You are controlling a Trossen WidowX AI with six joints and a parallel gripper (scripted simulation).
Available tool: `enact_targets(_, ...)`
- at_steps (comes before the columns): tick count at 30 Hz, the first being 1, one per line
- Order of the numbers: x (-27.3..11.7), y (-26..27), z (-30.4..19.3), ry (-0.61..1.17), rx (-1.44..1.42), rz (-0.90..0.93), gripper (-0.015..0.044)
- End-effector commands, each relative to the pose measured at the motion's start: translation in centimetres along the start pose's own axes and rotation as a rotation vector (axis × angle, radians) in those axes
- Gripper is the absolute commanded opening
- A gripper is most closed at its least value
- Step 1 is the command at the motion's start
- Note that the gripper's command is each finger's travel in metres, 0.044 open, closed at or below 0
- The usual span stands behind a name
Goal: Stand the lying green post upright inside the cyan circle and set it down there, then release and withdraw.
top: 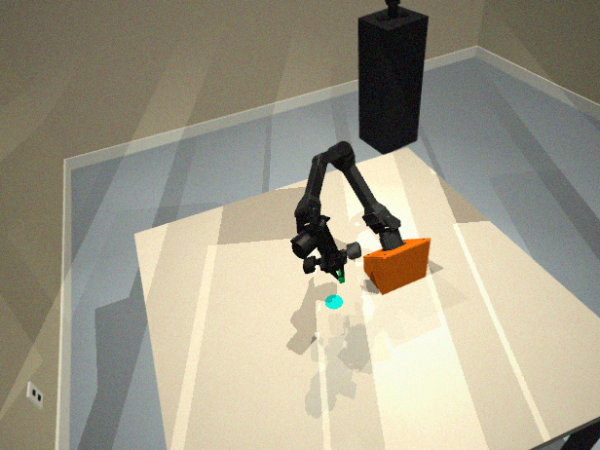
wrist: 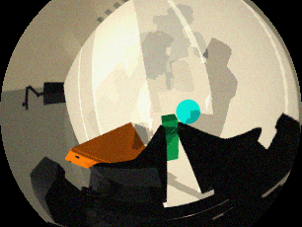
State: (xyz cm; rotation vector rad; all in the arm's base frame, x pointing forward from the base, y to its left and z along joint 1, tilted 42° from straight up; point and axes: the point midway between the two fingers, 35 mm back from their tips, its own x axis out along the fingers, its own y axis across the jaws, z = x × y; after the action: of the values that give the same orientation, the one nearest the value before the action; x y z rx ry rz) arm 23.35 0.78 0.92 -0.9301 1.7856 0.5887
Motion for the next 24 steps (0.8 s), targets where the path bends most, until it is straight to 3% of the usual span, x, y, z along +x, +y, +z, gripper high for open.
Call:
enact_targets(1, -0.01, 0.09, -0.05, -0.035, -0.002, 0.014, 0.0023)
enact_targets(24, 0.56, 0.37, -0.21, -0.183, -0.019, 0.090, 0.0023)
